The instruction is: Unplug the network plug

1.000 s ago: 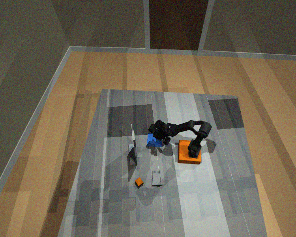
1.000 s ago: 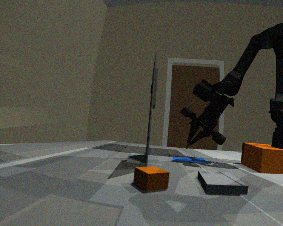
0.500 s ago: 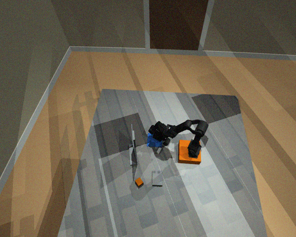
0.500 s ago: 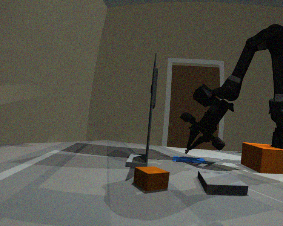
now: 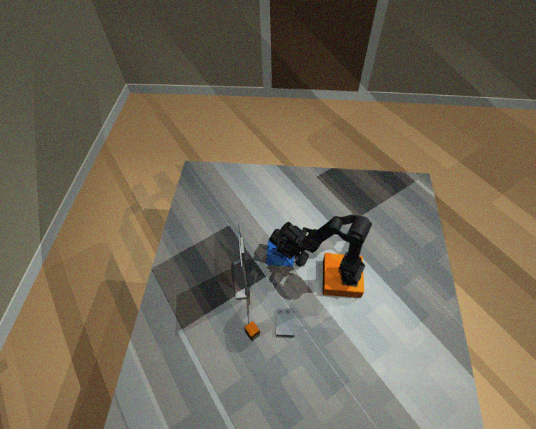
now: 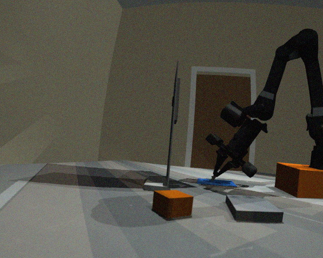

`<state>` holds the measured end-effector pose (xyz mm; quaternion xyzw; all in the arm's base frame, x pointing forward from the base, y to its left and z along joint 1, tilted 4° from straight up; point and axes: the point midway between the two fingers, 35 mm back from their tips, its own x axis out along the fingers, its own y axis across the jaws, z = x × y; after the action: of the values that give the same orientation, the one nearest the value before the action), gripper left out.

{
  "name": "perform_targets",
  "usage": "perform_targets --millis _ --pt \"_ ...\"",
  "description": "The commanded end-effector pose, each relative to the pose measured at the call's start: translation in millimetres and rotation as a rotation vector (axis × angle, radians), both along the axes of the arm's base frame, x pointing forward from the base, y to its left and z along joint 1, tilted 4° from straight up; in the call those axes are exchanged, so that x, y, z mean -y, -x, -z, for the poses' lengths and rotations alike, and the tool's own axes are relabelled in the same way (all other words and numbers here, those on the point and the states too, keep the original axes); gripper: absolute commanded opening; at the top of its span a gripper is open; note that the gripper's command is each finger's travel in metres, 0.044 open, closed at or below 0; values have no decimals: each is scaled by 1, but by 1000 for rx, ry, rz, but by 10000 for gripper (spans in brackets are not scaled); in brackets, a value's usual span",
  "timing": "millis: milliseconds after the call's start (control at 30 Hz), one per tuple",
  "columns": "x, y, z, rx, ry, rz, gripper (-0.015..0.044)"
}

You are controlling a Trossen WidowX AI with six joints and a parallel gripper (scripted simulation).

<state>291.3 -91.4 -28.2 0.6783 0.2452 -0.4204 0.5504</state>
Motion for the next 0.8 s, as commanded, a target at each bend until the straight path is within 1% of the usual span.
perform_targets --millis 0,400,600,767 --pt "0 0 2 2 2 3 0" --pt "-1 1 3 0 1 -2 0" --pt "-1 1 3 0 1 -2 156" --pt "-1 1 3 0 1 -2 156"
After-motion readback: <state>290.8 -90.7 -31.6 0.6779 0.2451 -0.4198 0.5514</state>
